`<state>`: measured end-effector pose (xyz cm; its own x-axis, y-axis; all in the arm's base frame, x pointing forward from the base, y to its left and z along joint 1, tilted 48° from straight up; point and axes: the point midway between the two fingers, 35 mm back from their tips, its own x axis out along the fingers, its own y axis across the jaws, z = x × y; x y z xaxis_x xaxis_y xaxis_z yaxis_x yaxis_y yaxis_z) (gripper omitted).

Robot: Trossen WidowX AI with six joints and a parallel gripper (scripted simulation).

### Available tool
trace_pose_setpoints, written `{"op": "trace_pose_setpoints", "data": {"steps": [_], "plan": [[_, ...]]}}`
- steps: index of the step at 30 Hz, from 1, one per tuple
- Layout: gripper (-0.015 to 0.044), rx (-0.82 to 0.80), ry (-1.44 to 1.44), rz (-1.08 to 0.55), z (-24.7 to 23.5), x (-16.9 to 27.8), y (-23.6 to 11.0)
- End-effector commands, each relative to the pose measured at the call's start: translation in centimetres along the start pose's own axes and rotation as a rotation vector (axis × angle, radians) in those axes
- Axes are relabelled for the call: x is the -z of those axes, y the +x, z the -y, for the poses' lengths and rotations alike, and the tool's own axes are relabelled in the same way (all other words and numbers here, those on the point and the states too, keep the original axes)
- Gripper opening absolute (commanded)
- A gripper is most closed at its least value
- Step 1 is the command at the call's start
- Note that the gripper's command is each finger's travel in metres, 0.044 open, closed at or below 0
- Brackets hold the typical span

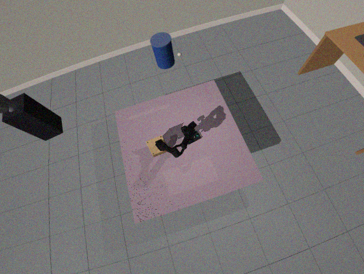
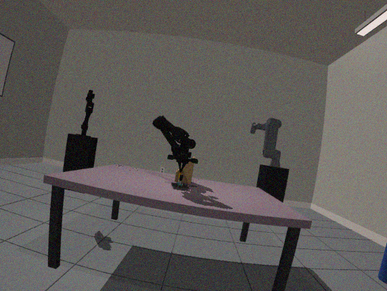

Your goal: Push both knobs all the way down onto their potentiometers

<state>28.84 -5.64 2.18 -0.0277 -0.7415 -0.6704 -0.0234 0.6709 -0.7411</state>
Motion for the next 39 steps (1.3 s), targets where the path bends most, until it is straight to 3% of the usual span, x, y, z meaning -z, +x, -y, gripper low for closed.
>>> {"op": "trace_pose_setpoints", "data": {"steps": [1, 39], "plan": [[0.0, 0.004, 0.005, -0.001, 0.1, 0.0, 0.5], [0.0, 0.004, 0.005, -0.001, 0.1, 0.0, 2.0]]}}
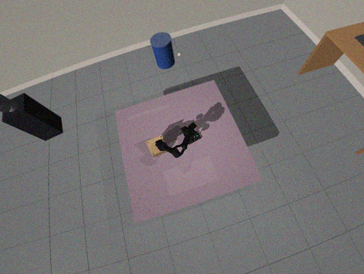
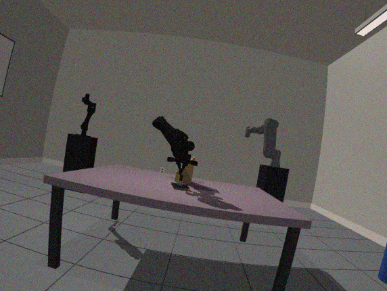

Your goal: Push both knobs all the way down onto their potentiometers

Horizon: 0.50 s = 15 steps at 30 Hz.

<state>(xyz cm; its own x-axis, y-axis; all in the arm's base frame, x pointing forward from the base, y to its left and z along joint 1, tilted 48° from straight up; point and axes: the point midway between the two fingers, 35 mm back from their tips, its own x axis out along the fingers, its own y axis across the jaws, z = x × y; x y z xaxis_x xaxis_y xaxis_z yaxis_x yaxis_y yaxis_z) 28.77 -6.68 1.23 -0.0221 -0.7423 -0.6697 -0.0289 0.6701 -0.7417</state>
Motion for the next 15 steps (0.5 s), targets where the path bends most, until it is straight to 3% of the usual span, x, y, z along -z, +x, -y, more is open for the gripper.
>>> {"op": "trace_pose_setpoints", "data": {"steps": [1, 15], "plan": [[0.0, 0.003, 0.01, -0.007, 0.13, -0.06, 0.65], [0.0, 0.003, 0.01, -0.007, 0.13, -0.06, 0.95]]}}
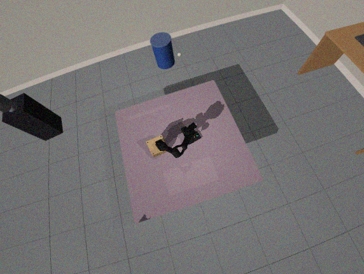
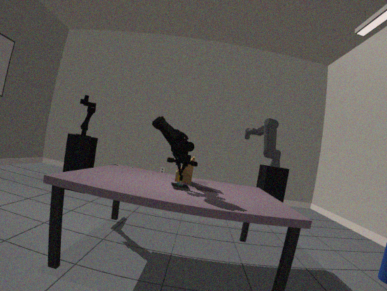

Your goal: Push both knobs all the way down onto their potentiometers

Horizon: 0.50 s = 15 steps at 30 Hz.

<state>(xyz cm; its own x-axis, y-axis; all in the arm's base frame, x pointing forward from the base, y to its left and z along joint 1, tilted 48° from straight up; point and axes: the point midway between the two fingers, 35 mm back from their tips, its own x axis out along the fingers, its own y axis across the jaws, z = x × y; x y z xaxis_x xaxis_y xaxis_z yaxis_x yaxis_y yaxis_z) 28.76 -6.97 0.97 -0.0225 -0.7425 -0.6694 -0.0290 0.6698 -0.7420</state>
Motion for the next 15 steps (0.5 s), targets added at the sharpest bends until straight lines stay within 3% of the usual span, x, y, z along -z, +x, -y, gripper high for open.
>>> {"op": "trace_pose_setpoints", "data": {"steps": [1, 15], "plan": [[0.0, 0.003, 0.01, -0.007, 0.13, -0.06, 0.62], [0.0, 0.003, 0.01, -0.007, 0.13, -0.06, 0.77]]}}
